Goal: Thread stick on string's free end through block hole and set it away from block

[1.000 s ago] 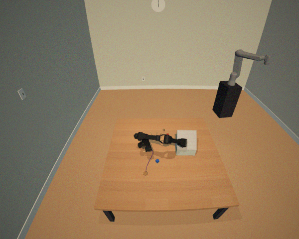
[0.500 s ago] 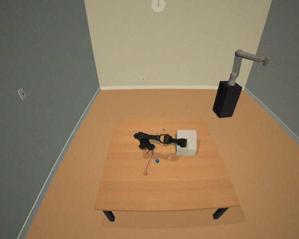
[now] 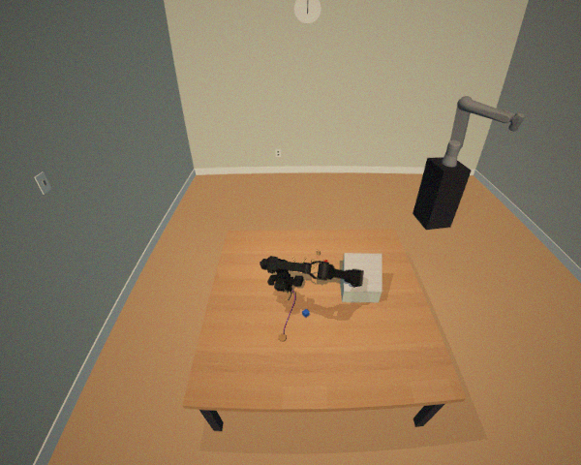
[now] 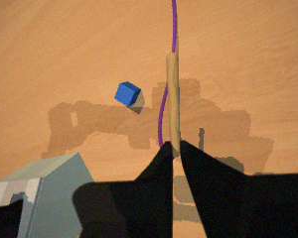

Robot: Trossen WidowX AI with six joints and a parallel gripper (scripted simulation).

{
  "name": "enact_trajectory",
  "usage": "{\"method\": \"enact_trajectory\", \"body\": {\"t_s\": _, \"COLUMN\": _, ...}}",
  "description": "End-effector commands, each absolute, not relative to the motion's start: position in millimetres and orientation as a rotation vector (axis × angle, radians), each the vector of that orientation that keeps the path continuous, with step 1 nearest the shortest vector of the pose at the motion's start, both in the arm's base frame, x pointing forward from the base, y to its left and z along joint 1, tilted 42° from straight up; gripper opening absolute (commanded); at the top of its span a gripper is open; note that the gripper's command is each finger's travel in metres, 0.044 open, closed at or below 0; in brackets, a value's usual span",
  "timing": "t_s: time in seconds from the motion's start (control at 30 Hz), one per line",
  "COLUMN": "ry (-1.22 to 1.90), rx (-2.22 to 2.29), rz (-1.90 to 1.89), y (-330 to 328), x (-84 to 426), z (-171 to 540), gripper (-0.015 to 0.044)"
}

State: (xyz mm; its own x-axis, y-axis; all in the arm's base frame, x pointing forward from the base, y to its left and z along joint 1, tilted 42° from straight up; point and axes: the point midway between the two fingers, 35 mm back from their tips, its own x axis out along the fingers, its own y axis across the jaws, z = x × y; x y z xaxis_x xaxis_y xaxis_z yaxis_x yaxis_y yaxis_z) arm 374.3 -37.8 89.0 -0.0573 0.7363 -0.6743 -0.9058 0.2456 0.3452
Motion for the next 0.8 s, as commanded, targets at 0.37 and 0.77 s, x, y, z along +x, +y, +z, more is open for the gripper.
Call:
{"method": "enact_trajectory", "body": {"t_s": 0.37, "ry": 0.532, "rx": -0.619, "rz": 1.565, "y": -39.1, "x": 376.3, "z": 89.7, "gripper": 0.0000}}
{"method": "enact_trajectory", "body": {"t_s": 0.77, "ry": 0.196, "rx": -0.928, "rz": 1.683, "y": -39.6, "x": 377.4, "z": 89.6, "gripper": 0.0000}}
